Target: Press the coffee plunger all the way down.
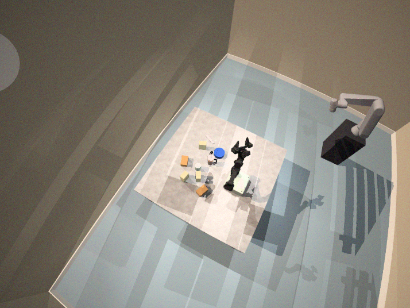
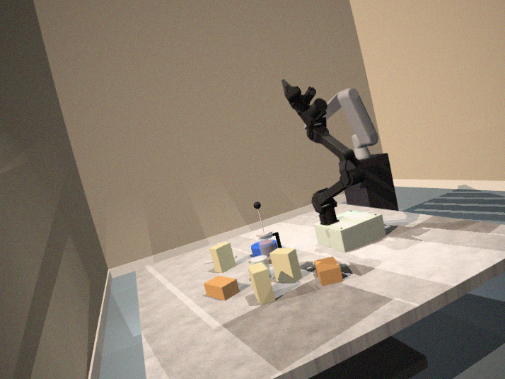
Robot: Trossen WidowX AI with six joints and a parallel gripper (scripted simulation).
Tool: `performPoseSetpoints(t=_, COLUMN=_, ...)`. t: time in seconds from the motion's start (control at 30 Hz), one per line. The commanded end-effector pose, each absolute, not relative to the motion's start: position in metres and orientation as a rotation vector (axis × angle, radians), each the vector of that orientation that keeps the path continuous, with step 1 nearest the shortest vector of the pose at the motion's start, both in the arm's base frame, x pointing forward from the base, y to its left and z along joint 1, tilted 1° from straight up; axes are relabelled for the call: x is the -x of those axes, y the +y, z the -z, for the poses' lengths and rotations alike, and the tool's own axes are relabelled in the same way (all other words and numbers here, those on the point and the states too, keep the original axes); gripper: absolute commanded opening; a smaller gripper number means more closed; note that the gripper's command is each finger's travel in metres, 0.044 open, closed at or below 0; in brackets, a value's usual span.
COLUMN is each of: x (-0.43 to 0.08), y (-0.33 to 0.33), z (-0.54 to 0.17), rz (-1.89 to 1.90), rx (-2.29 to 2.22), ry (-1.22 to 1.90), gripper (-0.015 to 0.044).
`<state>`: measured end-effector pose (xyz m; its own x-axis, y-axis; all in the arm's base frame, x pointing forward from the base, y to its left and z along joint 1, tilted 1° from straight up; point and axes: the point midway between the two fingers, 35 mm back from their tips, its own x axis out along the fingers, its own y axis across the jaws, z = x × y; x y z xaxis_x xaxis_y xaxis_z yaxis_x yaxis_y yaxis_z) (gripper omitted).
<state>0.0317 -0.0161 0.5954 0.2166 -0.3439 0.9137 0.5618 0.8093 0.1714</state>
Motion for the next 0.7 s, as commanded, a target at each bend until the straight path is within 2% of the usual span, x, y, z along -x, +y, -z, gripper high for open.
performPoseSetpoints(t=0.0, x=-0.04, y=-0.063, z=-0.576, rz=0.673, rx=0.047, ry=-1.099, gripper=0.044)
performPoseSetpoints(t=0.3, x=-0.081, y=-0.118, z=-0.541, rz=0.649, rx=-0.142, ry=-0.895, gripper=0.044)
performPoseSetpoints(t=0.5, x=-0.141, y=-0.142, z=-0.477, rz=0.624, rx=-0.273, ry=-0.557, gripper=0.044)
performPoseSetpoints(t=0.67, x=-0.191, y=-0.13, z=-0.414, rz=0.535, rx=-0.294, ry=-0.232, gripper=0.044)
